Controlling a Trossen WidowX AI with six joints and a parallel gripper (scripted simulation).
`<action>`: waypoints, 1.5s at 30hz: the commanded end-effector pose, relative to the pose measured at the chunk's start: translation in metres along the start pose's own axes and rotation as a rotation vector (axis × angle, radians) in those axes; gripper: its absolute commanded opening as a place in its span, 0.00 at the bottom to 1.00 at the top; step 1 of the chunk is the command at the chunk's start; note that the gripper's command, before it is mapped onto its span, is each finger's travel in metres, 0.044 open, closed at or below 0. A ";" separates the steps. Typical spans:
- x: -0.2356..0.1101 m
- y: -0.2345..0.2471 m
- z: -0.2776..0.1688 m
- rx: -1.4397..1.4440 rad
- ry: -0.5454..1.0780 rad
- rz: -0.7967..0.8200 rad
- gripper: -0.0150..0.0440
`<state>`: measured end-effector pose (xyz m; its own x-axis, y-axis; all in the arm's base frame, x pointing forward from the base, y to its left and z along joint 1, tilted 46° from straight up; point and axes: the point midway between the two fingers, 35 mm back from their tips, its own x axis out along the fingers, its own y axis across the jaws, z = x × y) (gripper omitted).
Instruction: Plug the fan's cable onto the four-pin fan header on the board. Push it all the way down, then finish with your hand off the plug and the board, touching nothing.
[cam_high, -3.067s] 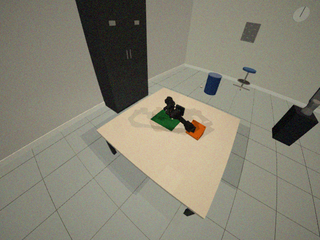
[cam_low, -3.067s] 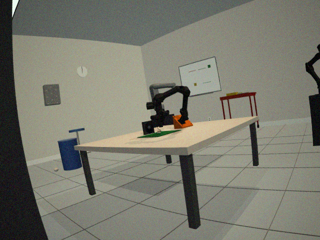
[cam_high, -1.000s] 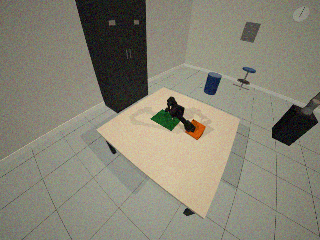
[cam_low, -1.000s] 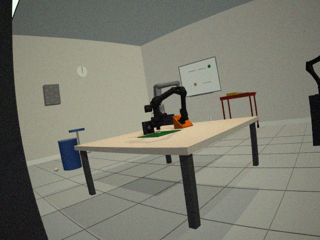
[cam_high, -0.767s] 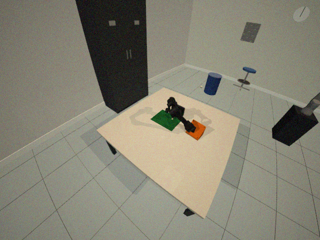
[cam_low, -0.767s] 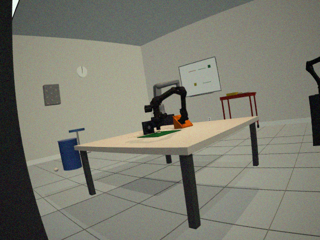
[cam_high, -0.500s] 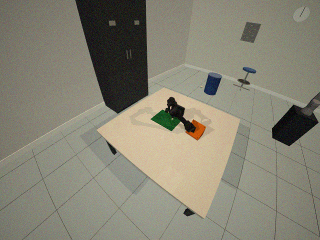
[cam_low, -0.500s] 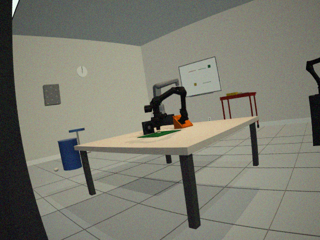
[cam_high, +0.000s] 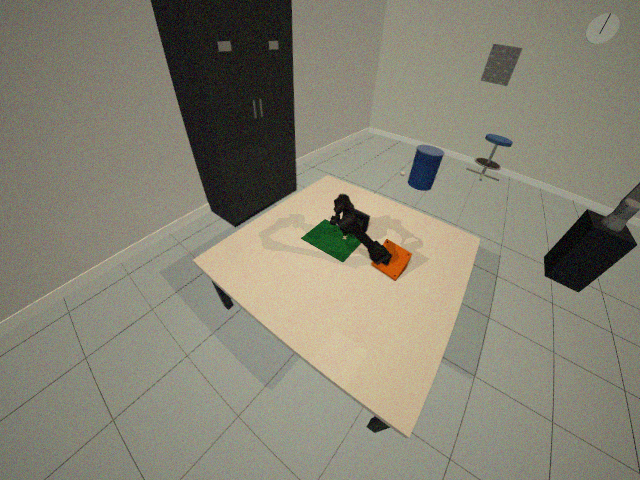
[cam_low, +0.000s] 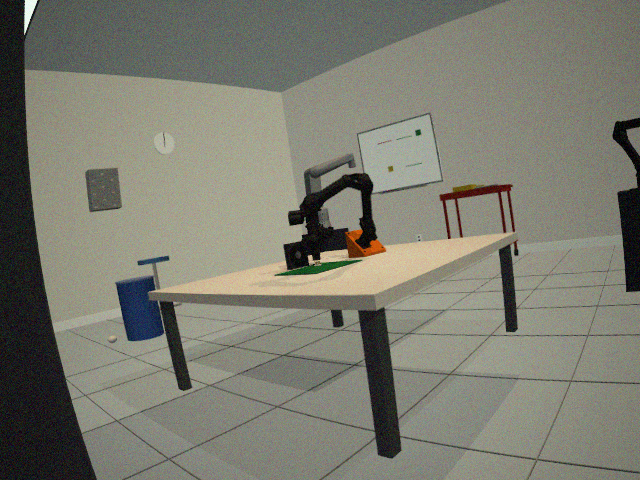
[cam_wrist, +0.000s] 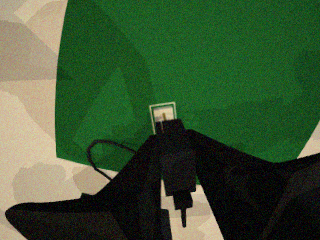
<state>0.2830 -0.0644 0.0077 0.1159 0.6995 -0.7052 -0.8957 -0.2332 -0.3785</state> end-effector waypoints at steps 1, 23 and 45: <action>0.002 0.001 0.001 0.007 -0.005 -0.004 0.25; 0.005 0.002 0.002 0.010 -0.005 -0.004 0.25; 0.009 0.001 0.002 0.009 -0.005 -0.004 0.25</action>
<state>0.2823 -0.0595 0.0032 0.1168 0.6993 -0.7053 -0.8968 -0.2309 -0.3775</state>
